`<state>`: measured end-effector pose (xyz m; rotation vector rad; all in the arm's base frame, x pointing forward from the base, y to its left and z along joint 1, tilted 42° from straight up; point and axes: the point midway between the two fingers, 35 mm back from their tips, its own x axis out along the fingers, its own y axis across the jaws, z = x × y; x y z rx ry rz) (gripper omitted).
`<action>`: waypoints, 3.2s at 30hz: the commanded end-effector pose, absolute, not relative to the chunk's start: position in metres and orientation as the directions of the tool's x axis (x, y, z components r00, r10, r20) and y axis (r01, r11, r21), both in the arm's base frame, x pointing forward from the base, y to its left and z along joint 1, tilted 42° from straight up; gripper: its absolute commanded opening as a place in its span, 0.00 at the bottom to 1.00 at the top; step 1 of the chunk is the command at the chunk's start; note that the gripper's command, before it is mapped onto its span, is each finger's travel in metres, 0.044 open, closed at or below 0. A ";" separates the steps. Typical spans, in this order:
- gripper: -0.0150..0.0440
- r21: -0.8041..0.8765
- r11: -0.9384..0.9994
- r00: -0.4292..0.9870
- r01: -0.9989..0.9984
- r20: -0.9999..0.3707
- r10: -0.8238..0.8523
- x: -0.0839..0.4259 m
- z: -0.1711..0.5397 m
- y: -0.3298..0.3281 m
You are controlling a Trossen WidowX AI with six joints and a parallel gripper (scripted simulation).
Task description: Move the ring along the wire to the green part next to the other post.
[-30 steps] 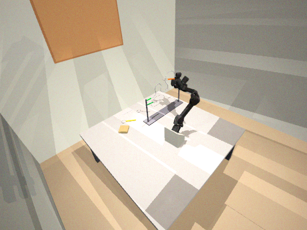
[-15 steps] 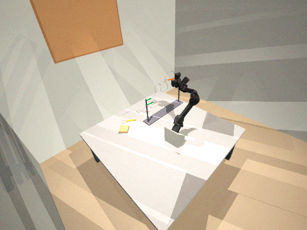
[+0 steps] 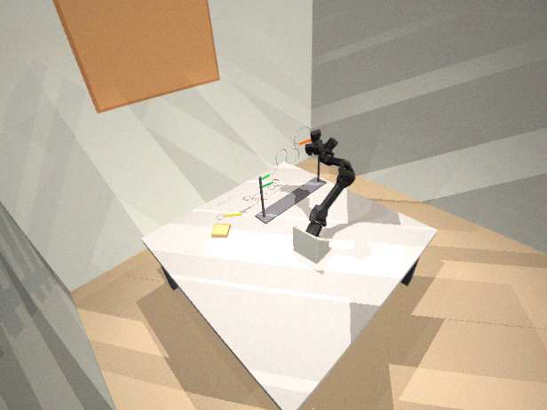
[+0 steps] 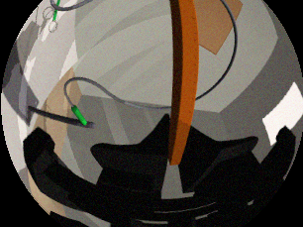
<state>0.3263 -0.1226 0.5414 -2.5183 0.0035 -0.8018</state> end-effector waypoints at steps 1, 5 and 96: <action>0.00 -0.410 -0.901 0.828 0.141 0.548 -0.120 0.327 0.542 -0.121; 0.00 -0.365 -0.921 0.827 0.137 0.554 -0.096 0.327 0.543 -0.119; 0.00 -0.922 -0.345 0.838 0.176 0.324 -0.438 0.335 0.436 -0.254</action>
